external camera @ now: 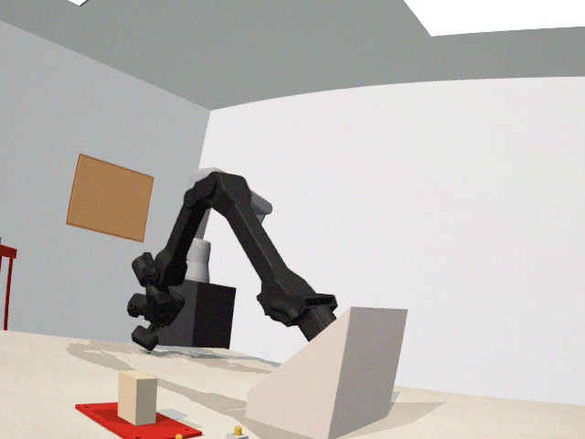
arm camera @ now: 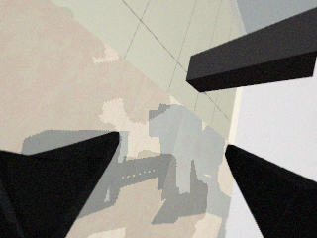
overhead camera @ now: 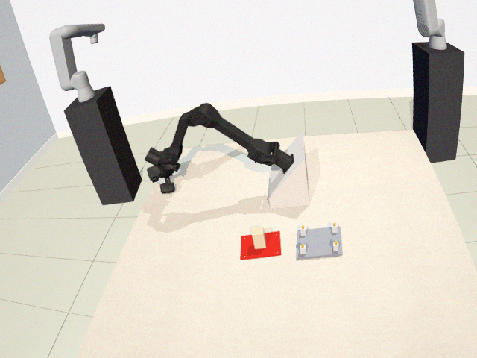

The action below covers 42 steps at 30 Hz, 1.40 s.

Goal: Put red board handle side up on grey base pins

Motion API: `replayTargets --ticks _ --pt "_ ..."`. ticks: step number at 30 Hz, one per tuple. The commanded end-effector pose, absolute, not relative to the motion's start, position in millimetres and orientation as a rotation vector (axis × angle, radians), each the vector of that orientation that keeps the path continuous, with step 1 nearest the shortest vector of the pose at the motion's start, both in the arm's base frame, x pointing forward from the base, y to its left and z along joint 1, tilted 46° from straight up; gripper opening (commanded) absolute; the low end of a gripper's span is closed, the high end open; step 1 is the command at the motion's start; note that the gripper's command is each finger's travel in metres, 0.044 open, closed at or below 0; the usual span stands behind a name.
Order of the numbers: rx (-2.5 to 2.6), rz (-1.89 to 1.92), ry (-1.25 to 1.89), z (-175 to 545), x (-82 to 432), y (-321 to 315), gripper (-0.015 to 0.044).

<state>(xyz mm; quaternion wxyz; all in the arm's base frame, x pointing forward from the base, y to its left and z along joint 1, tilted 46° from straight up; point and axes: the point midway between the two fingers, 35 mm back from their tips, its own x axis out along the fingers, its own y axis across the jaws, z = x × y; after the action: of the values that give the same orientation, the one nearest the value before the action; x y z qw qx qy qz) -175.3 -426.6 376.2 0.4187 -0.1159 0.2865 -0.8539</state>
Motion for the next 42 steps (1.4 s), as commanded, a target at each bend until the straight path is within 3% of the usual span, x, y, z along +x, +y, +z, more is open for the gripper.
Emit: replayTargets --ticks 1,7,14,23,34,42 --pt "-0.271 -2.006 0.621 376 -112 -438 0.044" --pt "-0.232 -1.805 0.557 368 -22 -440 0.044" --pt "-0.272 -1.47 0.815 325 82 -426 0.044" --pt "-0.283 -1.208 0.989 273 160 -390 0.044" --pt "-0.261 -0.873 1.212 185 264 -281 0.044" --pt "-0.341 -0.722 1.394 135 294 -182 0.044"
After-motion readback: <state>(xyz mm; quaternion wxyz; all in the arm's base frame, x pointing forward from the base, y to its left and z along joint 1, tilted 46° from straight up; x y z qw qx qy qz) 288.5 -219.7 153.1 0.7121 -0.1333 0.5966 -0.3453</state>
